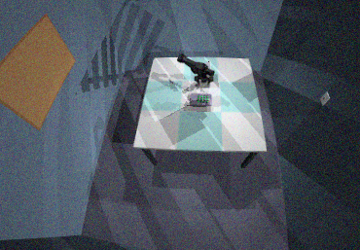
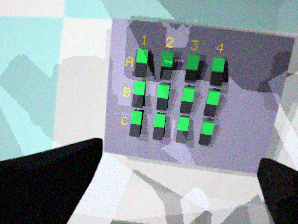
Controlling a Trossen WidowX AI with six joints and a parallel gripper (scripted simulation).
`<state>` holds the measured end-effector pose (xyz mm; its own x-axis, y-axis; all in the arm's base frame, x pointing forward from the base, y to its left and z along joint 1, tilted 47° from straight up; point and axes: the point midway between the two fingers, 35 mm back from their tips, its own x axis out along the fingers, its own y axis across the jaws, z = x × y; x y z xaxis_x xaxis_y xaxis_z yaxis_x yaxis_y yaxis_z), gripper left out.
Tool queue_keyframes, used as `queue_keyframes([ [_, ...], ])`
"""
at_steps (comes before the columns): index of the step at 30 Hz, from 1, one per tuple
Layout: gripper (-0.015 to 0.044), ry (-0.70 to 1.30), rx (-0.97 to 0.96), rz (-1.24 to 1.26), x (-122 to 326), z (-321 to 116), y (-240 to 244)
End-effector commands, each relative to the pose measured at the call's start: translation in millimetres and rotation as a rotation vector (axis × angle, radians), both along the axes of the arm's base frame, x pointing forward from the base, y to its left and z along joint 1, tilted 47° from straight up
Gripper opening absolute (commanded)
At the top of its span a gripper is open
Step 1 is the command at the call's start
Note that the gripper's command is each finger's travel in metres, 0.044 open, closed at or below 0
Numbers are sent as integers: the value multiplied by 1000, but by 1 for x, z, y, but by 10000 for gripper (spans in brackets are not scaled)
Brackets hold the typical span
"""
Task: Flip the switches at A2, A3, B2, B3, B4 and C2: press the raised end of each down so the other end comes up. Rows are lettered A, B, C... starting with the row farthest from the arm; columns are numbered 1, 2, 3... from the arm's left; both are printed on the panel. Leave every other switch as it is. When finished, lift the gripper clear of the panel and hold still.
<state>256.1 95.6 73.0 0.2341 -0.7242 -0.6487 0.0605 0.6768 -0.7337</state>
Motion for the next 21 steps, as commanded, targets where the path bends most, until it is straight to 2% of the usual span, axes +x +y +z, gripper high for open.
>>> queue_keyframes([
  [1,374,1,1,-1,2,-2,-1],
  [7,216,2,19,-33,65,-61,-51],
  [15,6,7,18,-44,75,-75,-67],
  [21,0,18,18,-56,80,-90,-85],
])
